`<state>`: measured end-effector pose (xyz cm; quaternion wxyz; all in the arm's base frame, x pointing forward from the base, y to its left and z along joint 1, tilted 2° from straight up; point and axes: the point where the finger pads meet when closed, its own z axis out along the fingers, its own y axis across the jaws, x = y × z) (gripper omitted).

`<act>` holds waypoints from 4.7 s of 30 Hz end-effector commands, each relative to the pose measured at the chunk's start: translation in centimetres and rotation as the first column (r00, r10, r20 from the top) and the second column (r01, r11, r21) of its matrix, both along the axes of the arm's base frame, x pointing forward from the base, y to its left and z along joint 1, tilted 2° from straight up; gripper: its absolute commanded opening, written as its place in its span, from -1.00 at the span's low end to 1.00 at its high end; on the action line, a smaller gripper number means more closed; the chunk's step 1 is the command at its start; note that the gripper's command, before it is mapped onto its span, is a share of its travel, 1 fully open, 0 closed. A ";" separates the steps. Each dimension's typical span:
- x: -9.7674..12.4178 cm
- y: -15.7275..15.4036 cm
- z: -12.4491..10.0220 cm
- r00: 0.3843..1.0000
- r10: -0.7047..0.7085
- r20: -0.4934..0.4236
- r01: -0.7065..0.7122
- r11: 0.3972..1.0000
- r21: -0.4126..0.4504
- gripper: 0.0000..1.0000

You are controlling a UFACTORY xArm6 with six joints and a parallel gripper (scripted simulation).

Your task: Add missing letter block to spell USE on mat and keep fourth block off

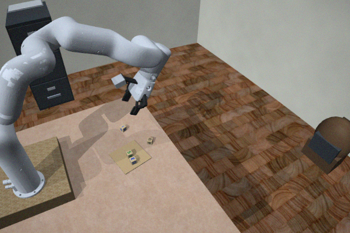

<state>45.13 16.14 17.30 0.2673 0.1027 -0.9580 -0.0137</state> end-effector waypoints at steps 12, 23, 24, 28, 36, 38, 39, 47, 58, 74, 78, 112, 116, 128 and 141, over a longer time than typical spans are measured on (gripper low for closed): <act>-3.4 8.8 -7.6 0.976 -0.015 -0.218 -0.011 0.993 -0.117 1.00; -3.4 8.8 -7.6 0.976 -0.015 -0.218 -0.011 0.993 -0.117 1.00; -3.4 8.8 -7.6 0.976 -0.015 -0.218 -0.011 0.993 -0.117 1.00; -3.4 8.8 -7.6 0.976 -0.015 -0.218 -0.011 0.993 -0.117 1.00; -3.4 8.8 -7.6 0.976 -0.015 -0.218 -0.011 0.993 -0.117 1.00; -3.4 8.8 -7.6 0.976 -0.015 -0.218 -0.011 0.993 -0.117 1.00; -3.4 8.8 -7.6 0.976 -0.015 -0.218 -0.011 0.993 -0.117 1.00; -3.4 8.8 -7.6 0.976 -0.015 -0.218 -0.011 0.993 -0.117 1.00; -3.4 8.8 -7.6 0.976 -0.015 -0.218 -0.011 0.993 -0.117 1.00; 4.7 0.1 -7.6 0.806 -0.548 -0.225 0.541 0.835 -0.097 1.00; 6.8 -2.9 -7.4 0.705 -0.668 -0.236 0.668 0.738 -0.095 1.00; 7.2 -3.6 -7.3 0.680 -0.693 -0.239 0.694 0.714 -0.095 1.00; 7.2 -3.6 -7.3 0.680 -0.693 -0.239 0.694 0.714 -0.095 1.00; 7.1 -3.7 -7.3 0.680 -0.693 -0.239 0.694 0.713 -0.095 1.00; 0.2 -7.5 -7.2 0.678 -0.696 -0.239 0.697 0.711 -0.095 1.00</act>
